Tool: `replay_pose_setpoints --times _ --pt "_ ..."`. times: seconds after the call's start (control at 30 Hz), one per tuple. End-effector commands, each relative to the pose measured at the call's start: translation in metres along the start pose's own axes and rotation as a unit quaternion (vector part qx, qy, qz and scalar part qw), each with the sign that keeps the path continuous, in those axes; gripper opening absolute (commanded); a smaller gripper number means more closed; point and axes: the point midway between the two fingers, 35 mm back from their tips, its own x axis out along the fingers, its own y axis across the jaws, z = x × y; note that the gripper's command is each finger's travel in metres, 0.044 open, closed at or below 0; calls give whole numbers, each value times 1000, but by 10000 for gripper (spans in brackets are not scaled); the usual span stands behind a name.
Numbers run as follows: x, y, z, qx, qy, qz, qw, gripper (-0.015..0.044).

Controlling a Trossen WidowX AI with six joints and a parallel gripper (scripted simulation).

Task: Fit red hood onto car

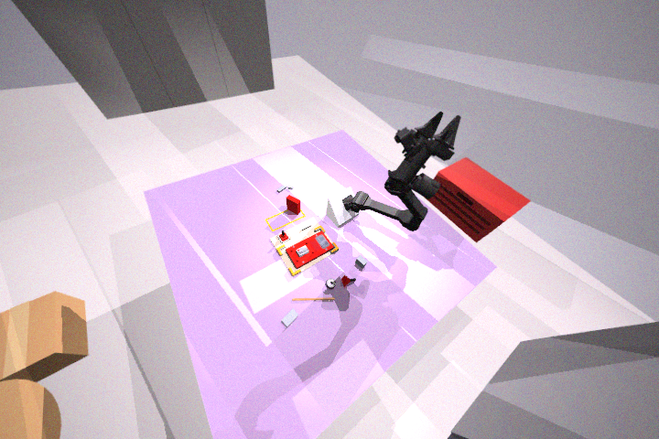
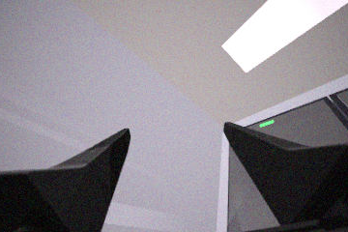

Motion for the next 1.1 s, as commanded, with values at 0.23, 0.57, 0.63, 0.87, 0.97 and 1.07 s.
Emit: replay_pose_setpoints --times 0.23,0.57,0.63,0.87,0.97,1.07 --pt "-6 0 109 -110 -148 -41 982 230" --pt "-68 34 266 -244 -387 -92 884 0" --pt "-87 46 293 -264 -435 -100 855 0" --pt "-166 97 368 -323 -593 -114 729 0" --pt "-205 122 389 -339 -656 -114 665 0" --pt "-247 148 404 -351 -717 -110 592 0"
